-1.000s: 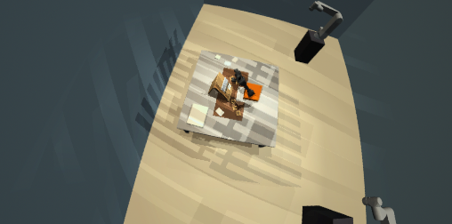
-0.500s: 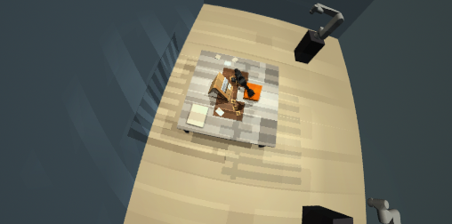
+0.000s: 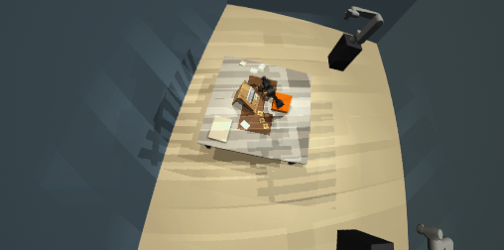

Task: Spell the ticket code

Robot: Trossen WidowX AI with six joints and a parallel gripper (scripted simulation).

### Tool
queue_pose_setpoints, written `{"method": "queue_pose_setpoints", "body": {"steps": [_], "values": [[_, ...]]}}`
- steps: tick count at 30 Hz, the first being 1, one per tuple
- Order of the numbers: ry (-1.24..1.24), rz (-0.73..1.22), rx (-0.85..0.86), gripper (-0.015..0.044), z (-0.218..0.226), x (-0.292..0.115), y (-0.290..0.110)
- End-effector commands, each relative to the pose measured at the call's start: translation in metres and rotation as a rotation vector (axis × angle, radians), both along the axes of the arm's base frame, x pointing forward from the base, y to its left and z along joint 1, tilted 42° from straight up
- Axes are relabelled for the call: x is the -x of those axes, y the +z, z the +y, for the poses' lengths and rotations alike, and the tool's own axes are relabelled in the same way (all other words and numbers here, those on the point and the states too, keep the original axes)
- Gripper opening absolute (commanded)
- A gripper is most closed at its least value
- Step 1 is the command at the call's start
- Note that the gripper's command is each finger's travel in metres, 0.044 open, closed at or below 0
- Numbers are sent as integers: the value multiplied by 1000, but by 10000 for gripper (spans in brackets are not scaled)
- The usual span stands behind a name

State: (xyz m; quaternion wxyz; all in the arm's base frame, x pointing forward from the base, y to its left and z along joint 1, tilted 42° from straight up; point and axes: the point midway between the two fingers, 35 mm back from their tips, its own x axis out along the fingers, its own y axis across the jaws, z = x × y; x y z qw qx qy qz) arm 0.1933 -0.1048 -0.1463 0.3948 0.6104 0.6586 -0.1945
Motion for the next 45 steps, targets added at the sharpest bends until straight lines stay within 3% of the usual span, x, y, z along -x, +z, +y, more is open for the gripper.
{"method": "queue_pose_setpoints", "body": {"steps": [1,6,23,45], "values": [[7,-4,6,0,-3,0,2],[2,-20,8,0,-3,-2,1],[79,-521,239,0,-48,-59,12],[281,-1133,613,0,-99,-114,68]]}}
